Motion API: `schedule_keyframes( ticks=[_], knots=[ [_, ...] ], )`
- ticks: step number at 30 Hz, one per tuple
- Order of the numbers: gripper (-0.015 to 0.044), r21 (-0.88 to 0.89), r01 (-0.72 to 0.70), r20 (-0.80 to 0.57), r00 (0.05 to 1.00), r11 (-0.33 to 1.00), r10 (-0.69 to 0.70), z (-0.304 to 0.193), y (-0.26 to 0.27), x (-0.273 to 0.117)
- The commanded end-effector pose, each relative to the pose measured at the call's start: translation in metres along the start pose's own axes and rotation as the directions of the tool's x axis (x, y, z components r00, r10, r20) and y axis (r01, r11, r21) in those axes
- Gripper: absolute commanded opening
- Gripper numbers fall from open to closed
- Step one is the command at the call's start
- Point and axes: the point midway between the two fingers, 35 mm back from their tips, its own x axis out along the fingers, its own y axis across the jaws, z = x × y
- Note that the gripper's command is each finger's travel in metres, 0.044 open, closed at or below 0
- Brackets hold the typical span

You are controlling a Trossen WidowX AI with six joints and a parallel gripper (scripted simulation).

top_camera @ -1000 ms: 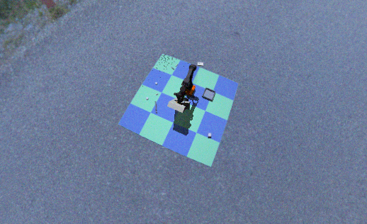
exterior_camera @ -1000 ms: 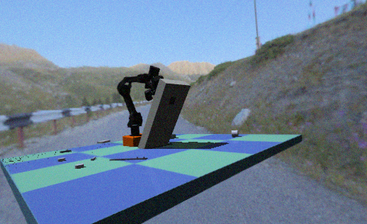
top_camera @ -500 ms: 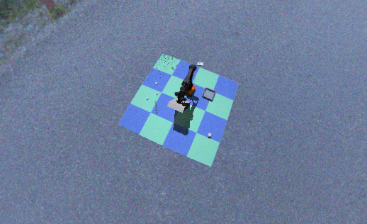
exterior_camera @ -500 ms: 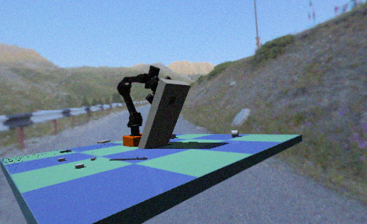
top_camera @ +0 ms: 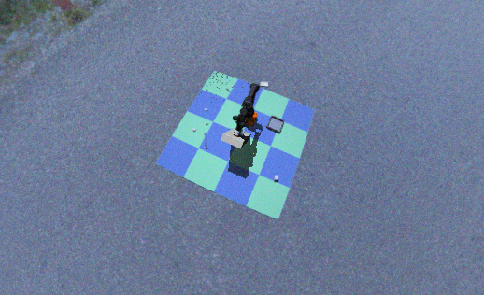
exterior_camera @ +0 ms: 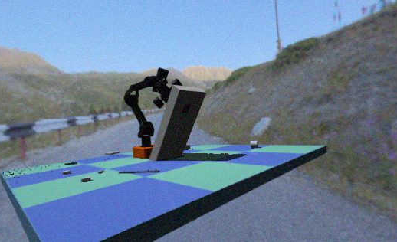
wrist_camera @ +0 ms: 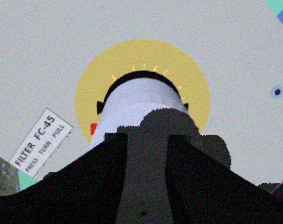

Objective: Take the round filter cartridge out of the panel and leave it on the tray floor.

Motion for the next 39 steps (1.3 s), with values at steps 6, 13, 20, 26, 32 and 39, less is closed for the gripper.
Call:
schedule_keyframes(
  ticks=[6, 13, 20, 26, 32, 39],
  knots=[
    [0.0, -0.015, -0.009, -0.003, 1.0, 1.0, 0.009, -0.004, -0.004, -0.02],
    [0.0, -0.015, -0.008, -0.003, 1.0, 1.0, 0.008, -0.017, -0.022, -0.018],
    [0.0, -0.015, -0.008, -0.004, 1.0, 1.0, 0.007, -0.03, -0.04, -0.015],
    [0.0, -0.015, -0.007, -0.004, 1.0, 1.0, 0.007, -0.042, -0.056, -0.012],
    [0.0079, -0.016, 0.001, -0.014, 1.0, 1.0, -0.001, -0.044, -0.058, -0.01],
    [0.0088, -0.016, 0.001, -0.014, 1.0, 1.0, -0.001, -0.044, -0.058, -0.01]
  ],
)
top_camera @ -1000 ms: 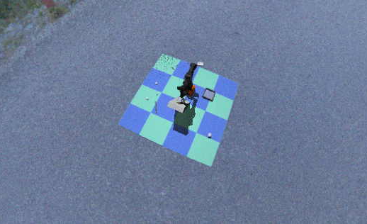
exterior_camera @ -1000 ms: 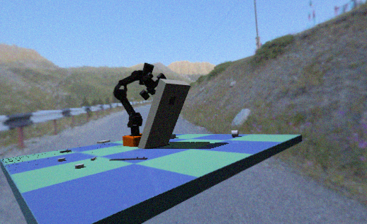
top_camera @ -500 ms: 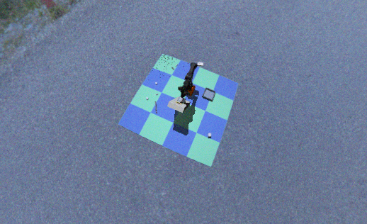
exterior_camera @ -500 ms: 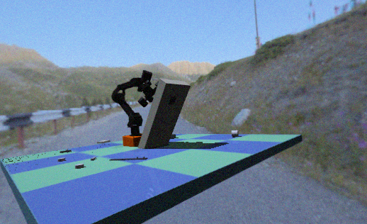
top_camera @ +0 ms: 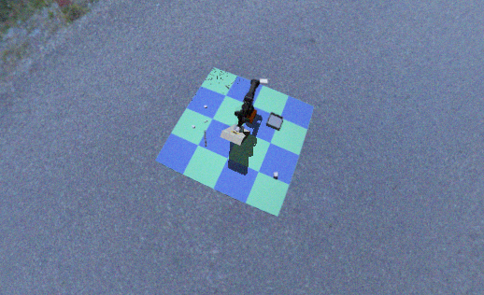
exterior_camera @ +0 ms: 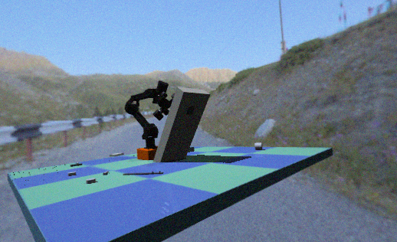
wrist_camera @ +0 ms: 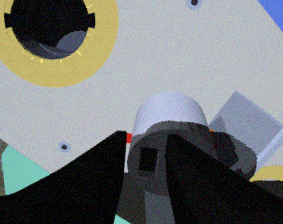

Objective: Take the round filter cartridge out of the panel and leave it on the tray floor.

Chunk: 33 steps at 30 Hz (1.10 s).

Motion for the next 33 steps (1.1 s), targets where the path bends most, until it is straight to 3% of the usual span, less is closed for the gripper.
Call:
schedule_keyframes(
  ticks=[1, 5, 12, 16, 27, 30, 33],
  knots=[
    [0.0088, 0.0, -0.002, 0.0, 1.0, 1.0, 0.002, 0.0, 0.001, 0.0],
    [0.0088, 0.001, -0.009, 0.011, 1.0, 1.0, 0.009, -0.001, -0.002, 0.0],
    [0.0088, 0.001, -0.011, 0.012, 1.0, 1.0, 0.011, 0.04, 0.052, -0.01],
    [0.0088, 0.001, -0.012, 0.012, 1.0, 1.0, 0.012, 0.044, 0.058, -0.01],
    [0.0377, 0.006, -0.028, 0.025, 0.999, 1.0, 0.028, 0.082, 0.107, -0.059],
    [0.0305, -0.148, 0.028, -0.021, 0.999, 0.989, -0.031, 0.069, 0.092, -0.048],
    [0.0305, -0.449, 0.085, -0.114, 0.982, 0.89, -0.151, 0.043, 0.059, -0.031]
  ],
)
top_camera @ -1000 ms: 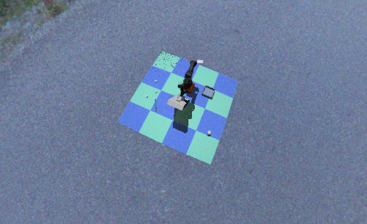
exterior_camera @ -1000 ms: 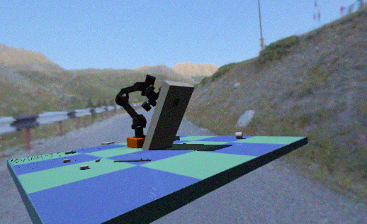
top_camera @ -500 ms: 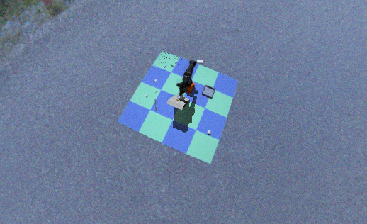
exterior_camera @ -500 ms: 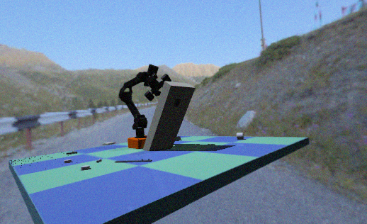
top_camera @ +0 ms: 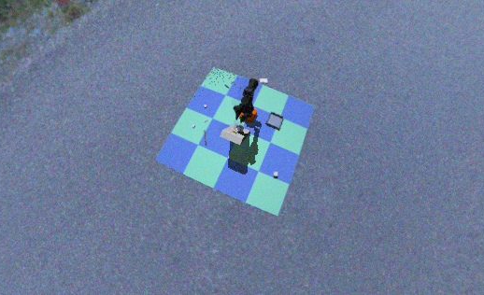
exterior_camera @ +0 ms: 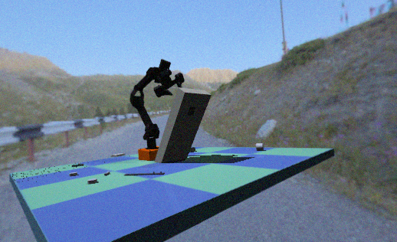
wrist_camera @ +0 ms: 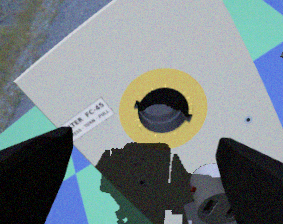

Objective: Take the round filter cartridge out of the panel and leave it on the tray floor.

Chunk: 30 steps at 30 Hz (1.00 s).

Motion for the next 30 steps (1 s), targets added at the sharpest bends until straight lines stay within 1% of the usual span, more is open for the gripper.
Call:
schedule_keyframes(
  ticks=[1, 4, 6, 13, 30],
  knots=[
    [0.0305, -0.335, 0.068, -0.155, 0.98, 0.94, -0.126, -0.041, -0.031, 0.027],
    [0.0305, -0.589, 0.022, -0.261, 0.941, 0.808, -0.216, -0.072, -0.056, 0.038],
    [0.0305, -0.639, -0.001, -0.285, 0.929, 0.769, -0.236, -0.079, -0.062, 0.04],
    [0.0305, -0.639, -0.001, -0.285, 0.929, 0.769, -0.236, -0.08, -0.062, 0.041],
    [0.0305, -0.639, -0.001, -0.284, 0.929, 0.769, -0.235, -0.087, -0.068, 0.066]
  ],
)
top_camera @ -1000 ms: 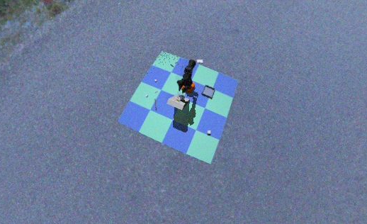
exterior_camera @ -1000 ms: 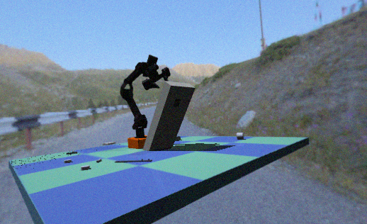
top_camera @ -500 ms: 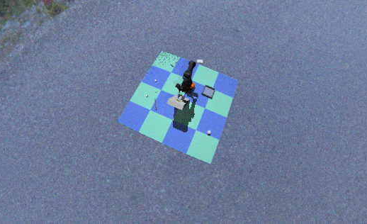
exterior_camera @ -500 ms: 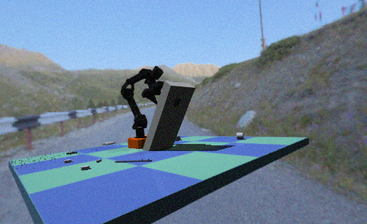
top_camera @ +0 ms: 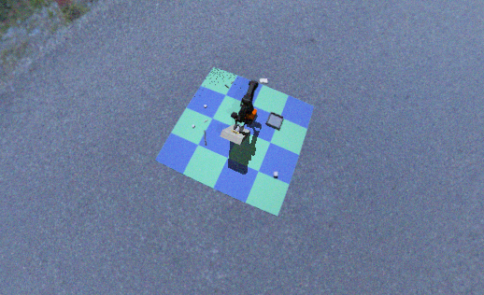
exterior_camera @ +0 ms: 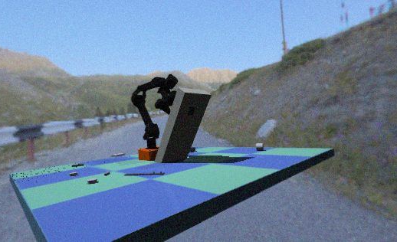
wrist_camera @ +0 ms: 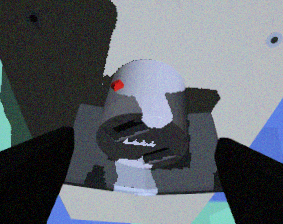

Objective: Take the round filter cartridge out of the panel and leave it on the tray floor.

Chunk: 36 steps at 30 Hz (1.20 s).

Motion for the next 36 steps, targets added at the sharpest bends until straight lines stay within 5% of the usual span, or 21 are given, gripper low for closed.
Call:
schedule_keyframes(
  ticks=[1, 17, 19, 28, 36],
  knots=[
    [0.0305, -0.004, -0.003, -0.01, 1.0, 1.0, 0.003, -0.002, 0.001, 0.009],
    [0.0305, -0.004, -0.003, -0.009, 1.0, 1.0, 0.003, -0.003, 0.0, 0.028],
    [0.0252, 0.0, 0.001, -0.002, 1.0, 1.0, -0.001, -0.002, 0.0, 0.025],
    [0.0192, 0.0, 0.001, -0.002, 1.0, 1.0, -0.001, -0.002, 0.0, 0.025],
    [0.0, 0.0, 0.0, -0.002, 1.0, 1.0, 0.0, 0.01, 0.0, 0.02]
  ],
)
